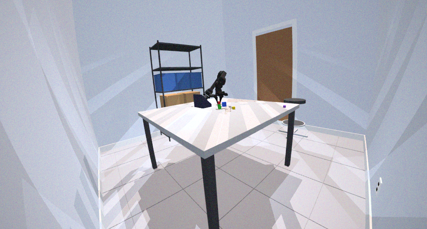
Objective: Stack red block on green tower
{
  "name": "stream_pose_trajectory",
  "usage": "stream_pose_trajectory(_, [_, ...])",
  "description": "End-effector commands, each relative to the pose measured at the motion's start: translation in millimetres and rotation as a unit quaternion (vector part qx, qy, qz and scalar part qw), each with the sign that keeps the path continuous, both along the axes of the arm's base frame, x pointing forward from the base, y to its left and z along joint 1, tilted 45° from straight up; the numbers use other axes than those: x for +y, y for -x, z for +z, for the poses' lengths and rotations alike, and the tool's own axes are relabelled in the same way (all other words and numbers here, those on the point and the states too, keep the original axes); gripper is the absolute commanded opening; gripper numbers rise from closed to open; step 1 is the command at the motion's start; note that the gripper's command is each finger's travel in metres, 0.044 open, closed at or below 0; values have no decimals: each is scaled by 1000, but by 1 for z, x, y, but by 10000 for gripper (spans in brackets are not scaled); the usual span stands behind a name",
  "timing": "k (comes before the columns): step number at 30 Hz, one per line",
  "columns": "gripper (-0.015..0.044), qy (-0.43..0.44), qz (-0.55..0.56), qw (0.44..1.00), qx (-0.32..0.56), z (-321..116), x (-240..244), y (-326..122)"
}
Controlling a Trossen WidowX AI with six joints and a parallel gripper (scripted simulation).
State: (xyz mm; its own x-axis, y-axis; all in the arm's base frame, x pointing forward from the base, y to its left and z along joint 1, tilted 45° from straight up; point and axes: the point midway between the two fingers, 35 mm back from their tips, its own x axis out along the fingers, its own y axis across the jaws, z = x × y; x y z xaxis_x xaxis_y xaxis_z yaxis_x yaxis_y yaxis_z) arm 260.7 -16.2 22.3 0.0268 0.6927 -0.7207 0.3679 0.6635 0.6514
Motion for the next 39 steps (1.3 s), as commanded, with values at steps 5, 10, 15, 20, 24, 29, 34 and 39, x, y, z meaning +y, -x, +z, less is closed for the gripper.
stream_pose_trajectory(5, [0,-3,-3,1000,1,0,1,0])
stream_pose_trajectory(10, [79,0,0,1000,0,0,0,0])
stream_pose_trajectory(15, [210,0,0,1000,0,0,0,0])
stream_pose_trajectory(20, [341,0,0,1000,0,0,0,0])
stream_pose_trajectory(24, [440,0,0,1000,0,0,0,0])
stream_pose_trajectory(29, [440,0,0,1000,0,0,0,0])
stream_pose_trajectory(34, [440,0,0,1000,0,0,0,0])
stream_pose_trajectory(39, [440,0,0,1000,0,0,0,0])
